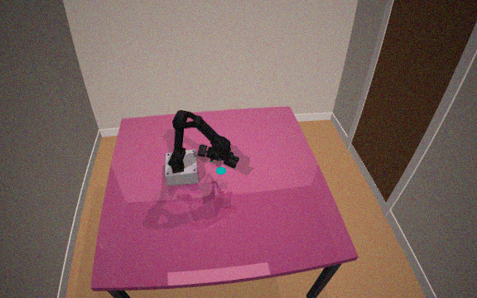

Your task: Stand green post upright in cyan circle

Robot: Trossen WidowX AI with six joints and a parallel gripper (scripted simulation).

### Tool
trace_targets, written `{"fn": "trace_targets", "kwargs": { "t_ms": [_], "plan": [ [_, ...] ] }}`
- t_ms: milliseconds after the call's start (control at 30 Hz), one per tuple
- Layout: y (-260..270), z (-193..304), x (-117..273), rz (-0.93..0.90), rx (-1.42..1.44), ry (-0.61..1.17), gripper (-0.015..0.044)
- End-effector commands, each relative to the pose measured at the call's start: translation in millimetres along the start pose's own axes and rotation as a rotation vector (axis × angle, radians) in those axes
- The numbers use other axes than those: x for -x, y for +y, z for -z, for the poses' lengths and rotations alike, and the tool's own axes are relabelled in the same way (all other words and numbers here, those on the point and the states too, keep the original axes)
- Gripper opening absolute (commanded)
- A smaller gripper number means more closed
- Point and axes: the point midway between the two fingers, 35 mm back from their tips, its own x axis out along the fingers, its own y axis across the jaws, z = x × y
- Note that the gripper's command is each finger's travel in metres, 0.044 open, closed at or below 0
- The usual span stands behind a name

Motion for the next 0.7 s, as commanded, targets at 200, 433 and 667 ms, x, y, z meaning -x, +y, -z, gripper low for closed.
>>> {"fn": "trace_targets", "kwargs": {
  "t_ms": [200, 433, 667],
  "plan": [
    [-0.1, -0.8, 0.7, 0.007, 0.010, -0.063, 0.0023],
    [-0.6, -1.6, 1.8, 0.016, 0.021, -0.102, 0.0023],
    [-1.2, -2.3, 3.0, 0.028, 0.032, -0.140, 0.0023]
  ]
}}
